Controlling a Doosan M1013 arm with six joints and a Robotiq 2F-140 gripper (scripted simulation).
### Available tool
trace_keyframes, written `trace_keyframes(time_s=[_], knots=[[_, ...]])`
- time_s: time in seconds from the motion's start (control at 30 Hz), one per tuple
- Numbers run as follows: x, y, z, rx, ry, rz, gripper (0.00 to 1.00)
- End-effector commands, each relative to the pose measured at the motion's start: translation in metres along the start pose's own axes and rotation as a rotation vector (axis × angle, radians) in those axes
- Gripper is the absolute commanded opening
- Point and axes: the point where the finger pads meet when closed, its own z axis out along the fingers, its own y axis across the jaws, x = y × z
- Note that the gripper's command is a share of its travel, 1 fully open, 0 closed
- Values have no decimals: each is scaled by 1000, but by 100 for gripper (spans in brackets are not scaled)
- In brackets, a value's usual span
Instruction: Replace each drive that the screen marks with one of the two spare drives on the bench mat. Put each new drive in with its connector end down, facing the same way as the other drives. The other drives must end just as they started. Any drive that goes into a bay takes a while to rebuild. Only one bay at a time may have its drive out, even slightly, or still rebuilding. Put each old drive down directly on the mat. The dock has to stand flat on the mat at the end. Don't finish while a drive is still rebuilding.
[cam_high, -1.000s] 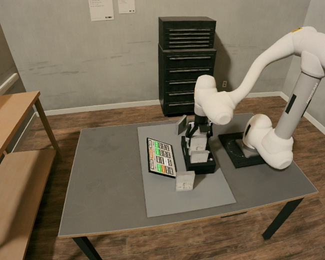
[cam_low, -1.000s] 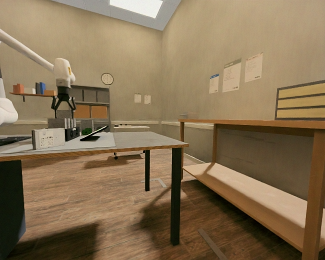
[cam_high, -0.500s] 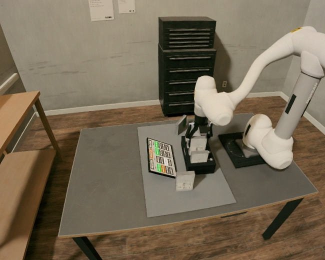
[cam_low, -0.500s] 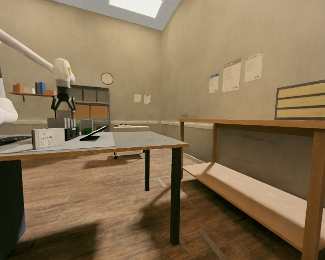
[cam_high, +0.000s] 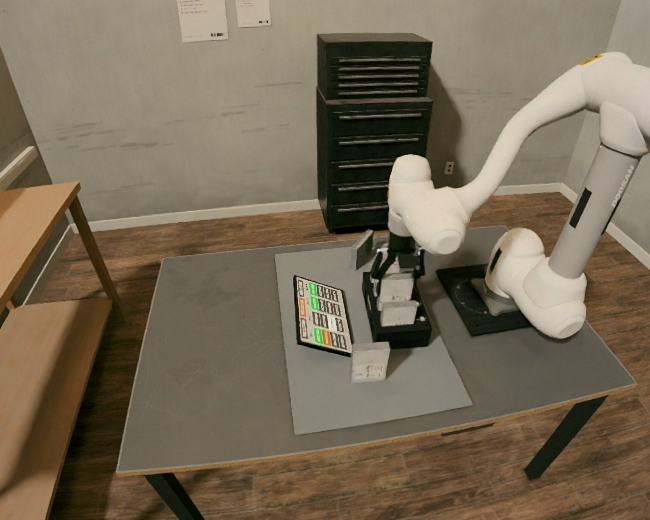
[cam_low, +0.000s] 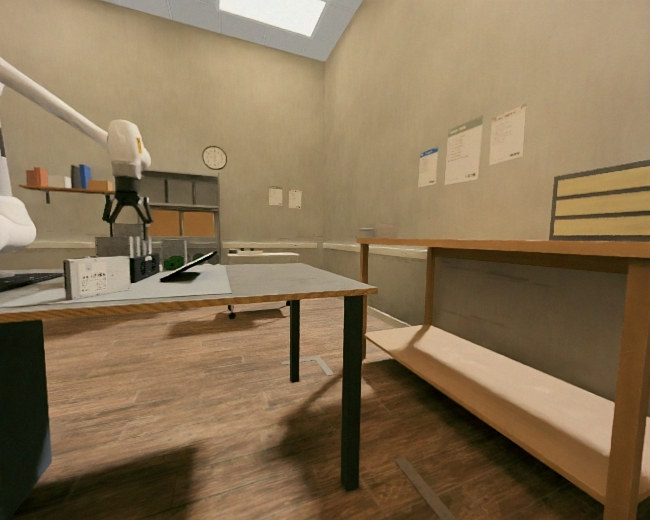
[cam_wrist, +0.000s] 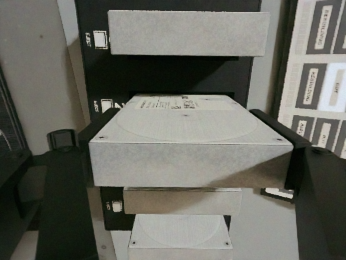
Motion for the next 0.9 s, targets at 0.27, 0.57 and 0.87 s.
trace_keyframes(time_s=[0.27,0.57,0.87], knots=[[0,0,7,-1,1,0,10],[0,0,16,-1,1,0,10],[0,0,23,-1,1,0,10]])
